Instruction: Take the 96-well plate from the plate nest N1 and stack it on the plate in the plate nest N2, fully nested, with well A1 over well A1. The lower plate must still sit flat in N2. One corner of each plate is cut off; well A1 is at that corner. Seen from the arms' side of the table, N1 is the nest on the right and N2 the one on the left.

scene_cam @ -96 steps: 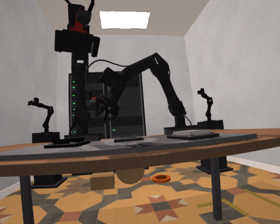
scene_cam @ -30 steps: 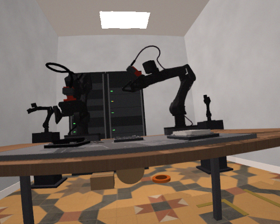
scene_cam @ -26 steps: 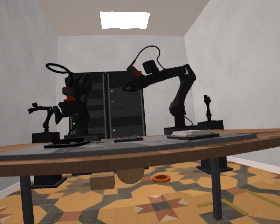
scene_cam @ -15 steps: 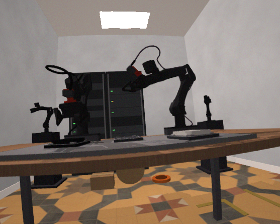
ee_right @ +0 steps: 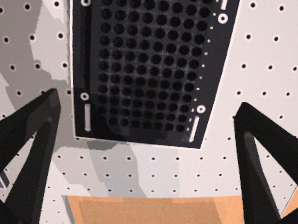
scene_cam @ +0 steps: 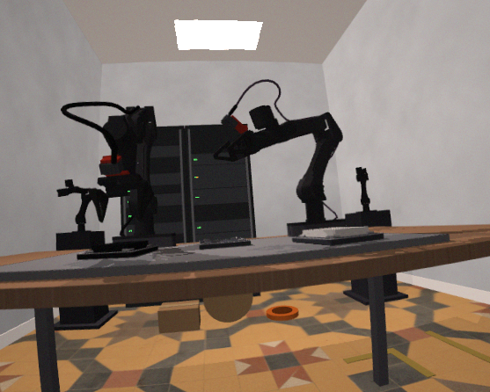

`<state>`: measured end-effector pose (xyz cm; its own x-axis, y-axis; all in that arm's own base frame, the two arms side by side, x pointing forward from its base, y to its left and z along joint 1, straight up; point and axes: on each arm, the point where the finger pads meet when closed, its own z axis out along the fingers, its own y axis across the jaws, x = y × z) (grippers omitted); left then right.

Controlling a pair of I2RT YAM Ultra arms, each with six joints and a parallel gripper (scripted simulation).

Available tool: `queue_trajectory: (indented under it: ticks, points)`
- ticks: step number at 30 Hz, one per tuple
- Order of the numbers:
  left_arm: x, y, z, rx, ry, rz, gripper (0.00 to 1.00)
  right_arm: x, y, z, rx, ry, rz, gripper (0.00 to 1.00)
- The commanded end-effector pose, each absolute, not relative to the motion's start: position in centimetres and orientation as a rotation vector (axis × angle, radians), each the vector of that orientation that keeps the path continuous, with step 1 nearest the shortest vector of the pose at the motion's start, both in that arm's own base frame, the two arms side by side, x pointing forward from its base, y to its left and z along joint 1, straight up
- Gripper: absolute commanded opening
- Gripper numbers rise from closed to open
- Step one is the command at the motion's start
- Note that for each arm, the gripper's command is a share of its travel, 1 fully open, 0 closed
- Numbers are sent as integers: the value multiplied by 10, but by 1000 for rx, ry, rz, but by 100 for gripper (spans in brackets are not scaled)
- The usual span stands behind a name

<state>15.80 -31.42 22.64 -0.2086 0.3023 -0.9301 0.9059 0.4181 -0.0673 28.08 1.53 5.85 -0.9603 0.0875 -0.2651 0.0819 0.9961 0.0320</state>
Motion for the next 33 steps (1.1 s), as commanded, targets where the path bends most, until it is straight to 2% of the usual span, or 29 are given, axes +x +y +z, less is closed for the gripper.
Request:
queue_trajectory:
  ticks: [1, 13, 33]
  points:
    - [157, -314, 240, 1025, 1699, -828, 100, 272, 18, 57, 158, 3057, 21, 100]
    - [157, -314, 240, 1025, 1699, -828, 100, 291, 18, 54, 177, 3124, 10, 100]
    - [157, -314, 240, 1025, 1699, -828, 100, 288, 19, 25, 172, 3134, 8, 100]
